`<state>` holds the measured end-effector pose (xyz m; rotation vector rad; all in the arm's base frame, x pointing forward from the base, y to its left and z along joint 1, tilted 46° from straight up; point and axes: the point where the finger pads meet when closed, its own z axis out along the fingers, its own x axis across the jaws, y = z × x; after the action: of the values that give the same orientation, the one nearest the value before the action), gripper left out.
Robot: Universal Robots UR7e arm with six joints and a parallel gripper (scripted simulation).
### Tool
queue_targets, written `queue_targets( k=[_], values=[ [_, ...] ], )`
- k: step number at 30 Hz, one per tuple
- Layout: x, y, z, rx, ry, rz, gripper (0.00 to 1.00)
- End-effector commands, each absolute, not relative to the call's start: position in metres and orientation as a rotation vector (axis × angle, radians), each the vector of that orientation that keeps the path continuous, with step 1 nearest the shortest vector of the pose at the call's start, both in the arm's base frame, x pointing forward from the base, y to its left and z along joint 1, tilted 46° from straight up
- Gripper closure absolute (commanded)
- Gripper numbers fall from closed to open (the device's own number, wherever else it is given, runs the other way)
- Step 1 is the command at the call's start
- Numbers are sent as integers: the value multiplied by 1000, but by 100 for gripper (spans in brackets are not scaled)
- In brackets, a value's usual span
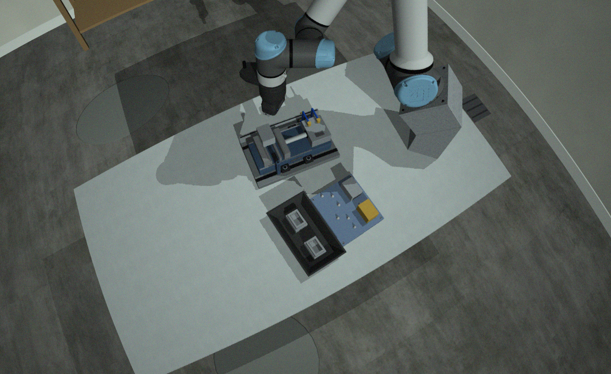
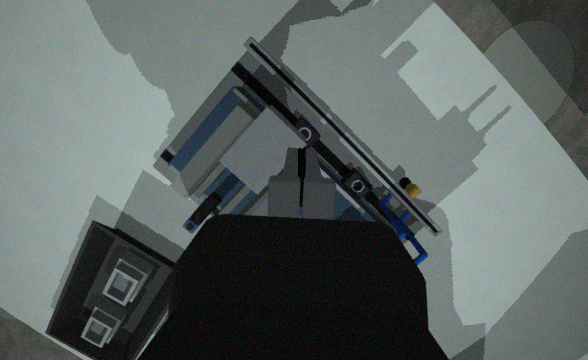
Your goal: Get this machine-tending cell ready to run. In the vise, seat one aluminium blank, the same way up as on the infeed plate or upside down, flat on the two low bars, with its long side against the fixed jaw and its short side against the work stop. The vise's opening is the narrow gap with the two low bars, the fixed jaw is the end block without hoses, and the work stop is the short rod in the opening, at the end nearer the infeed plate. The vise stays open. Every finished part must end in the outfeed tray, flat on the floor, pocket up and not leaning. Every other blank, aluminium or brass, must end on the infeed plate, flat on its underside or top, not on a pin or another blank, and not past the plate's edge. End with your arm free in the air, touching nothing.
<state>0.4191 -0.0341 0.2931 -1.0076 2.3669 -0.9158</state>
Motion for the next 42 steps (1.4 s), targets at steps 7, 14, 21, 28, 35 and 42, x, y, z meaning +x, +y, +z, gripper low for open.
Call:
queue_targets(
  k=[7, 14, 21, 28, 35, 42],
  values=[
    [427, -40, 304, -1473, 2211, -1031, 100],
    [429, -42, 307, -1677, 2117, -1081, 100],
    [431, -45, 311, -1903, 1992, -1132, 100],
    [431, -46, 313, -2029, 1912, -1158, 100],
    [432, -47, 314, -2063, 1888, -1165, 100],
    [432, -47, 314, -2069, 1884, -1166, 100]
  ],
)
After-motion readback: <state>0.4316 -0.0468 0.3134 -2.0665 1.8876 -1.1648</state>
